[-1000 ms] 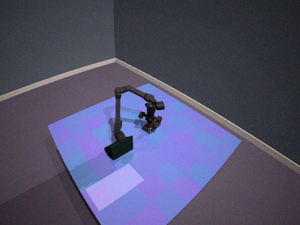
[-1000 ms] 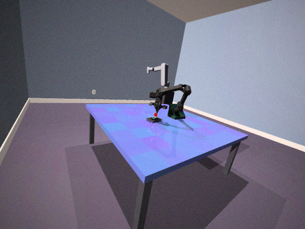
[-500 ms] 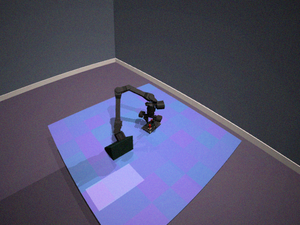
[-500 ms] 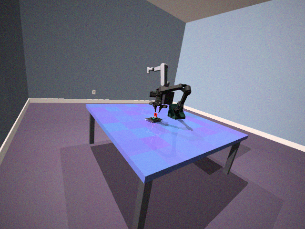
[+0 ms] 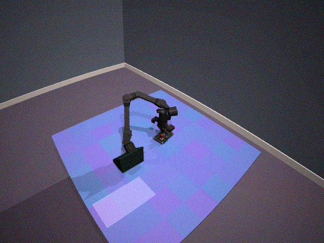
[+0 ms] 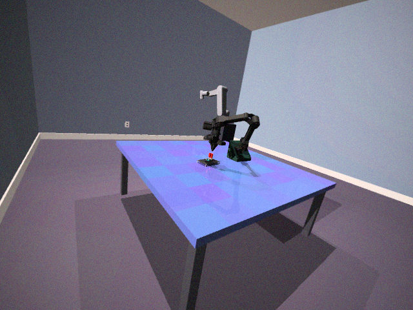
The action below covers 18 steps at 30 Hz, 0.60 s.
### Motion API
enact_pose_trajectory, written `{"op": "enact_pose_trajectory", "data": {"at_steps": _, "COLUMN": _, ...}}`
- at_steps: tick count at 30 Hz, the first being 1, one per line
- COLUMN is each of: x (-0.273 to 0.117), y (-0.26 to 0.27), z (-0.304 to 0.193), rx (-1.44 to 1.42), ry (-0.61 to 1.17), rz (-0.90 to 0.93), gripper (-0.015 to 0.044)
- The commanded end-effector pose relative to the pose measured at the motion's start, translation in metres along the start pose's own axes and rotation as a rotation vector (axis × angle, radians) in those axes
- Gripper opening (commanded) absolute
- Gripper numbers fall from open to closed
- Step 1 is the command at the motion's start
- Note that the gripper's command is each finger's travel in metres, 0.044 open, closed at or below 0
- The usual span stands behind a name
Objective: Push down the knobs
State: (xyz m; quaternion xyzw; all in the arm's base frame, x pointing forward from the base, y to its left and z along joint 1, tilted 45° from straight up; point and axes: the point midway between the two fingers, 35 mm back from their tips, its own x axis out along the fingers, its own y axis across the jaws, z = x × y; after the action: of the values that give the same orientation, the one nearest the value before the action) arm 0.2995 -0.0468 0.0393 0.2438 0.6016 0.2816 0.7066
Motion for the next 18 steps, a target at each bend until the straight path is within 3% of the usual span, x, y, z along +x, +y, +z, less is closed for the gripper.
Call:
{"op": "enact_pose_trajectory", "data": {"at_steps": 1, "x": -0.0029, "y": 0.0011, "z": 0.0036, "rx": 0.132, "ry": -0.003, "rz": 0.002, "gripper": 0.0}}
{"op": "enact_pose_trajectory", "data": {"at_steps": 18, "x": -0.011, "y": 0.0038, "z": 0.0129, "rx": 0.724, "ry": 0.006, "rz": 0.002, "gripper": 0.0}}
